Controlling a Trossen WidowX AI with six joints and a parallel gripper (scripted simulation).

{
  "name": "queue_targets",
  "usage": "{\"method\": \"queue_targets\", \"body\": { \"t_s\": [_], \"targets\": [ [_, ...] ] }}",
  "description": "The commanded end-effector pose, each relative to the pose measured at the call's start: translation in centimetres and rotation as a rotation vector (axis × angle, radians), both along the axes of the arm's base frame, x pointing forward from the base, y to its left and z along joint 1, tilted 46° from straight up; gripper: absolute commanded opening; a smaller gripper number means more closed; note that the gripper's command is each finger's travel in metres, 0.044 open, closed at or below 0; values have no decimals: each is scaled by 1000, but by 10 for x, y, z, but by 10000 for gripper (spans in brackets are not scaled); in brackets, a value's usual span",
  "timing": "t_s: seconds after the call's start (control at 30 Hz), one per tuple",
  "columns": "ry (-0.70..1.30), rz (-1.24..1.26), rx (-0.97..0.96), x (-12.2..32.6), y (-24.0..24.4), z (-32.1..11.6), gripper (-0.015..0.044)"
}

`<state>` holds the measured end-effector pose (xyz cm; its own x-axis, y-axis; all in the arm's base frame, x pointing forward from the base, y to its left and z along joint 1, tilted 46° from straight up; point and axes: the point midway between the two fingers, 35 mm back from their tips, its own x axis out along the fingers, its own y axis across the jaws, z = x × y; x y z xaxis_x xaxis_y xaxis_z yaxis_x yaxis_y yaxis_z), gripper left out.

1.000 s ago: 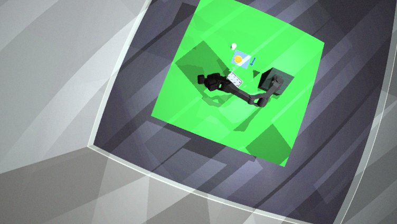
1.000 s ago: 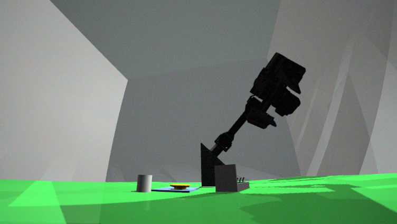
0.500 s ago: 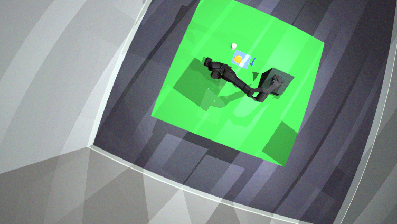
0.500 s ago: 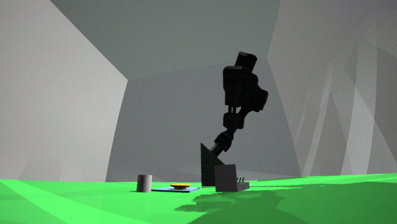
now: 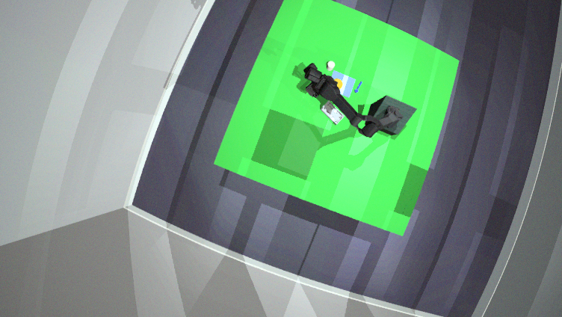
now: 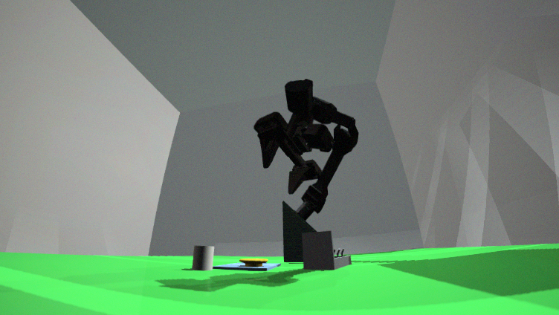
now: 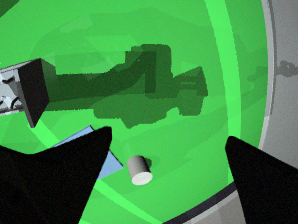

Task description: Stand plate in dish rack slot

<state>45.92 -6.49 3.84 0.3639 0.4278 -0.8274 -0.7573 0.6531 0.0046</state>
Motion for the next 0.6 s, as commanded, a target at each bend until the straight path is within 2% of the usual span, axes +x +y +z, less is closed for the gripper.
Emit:
{"method": "queue_targets", "body": {
  "t_s": [0.0,0.57],
  "targets": [
    [110,-89,65,-19,-13,-15,400],
    [513,-438,308,-92,-52,-52,400]
  ]
}}
